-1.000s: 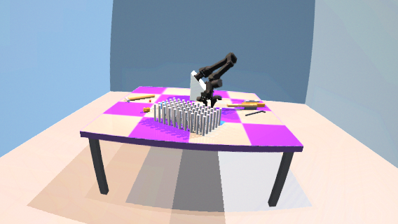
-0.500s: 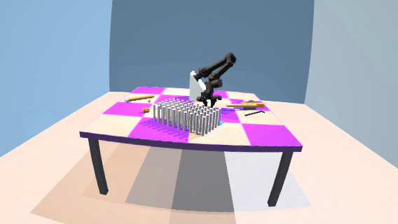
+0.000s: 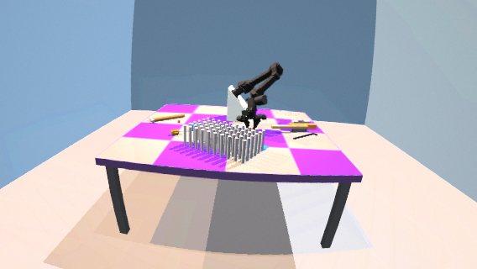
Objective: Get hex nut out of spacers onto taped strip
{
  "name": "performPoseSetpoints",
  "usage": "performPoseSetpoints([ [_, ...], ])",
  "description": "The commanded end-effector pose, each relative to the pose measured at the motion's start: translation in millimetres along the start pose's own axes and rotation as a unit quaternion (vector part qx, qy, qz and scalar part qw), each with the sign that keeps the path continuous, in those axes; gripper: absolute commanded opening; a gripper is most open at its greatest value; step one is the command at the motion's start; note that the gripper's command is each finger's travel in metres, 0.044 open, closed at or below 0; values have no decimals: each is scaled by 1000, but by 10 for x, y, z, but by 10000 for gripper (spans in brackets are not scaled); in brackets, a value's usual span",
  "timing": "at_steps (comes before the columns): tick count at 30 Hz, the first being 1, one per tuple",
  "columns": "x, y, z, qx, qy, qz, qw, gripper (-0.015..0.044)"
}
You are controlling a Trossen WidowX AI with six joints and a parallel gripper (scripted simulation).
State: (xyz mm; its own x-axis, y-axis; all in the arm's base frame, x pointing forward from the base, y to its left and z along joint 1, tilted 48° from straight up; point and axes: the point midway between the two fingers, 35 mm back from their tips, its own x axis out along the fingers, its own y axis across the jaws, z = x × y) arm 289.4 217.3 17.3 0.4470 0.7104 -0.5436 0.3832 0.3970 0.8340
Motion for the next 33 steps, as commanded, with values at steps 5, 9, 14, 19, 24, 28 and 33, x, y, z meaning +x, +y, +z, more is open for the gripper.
performPoseSetpoints([
  [5, -32, 3, -64, 2, 1, 1, 1000, 0],
  [9, -43, 3, -88, 2, 1, 1, 1000, 0],
  [14, -57, 2, -119, 2, 1, 1, 1000, 0],
  [19, -71, 1, -149, 2, 1, 0, 1000, 0],
  [24, -85, 0, -179, 2, 1, 0, 1000, 0],
  [28, -96, 0, -202, 2, 1, 0, 1000, 0],
  [33, -109, -1, -231, 2, 1, 0, 1000, 0],
])
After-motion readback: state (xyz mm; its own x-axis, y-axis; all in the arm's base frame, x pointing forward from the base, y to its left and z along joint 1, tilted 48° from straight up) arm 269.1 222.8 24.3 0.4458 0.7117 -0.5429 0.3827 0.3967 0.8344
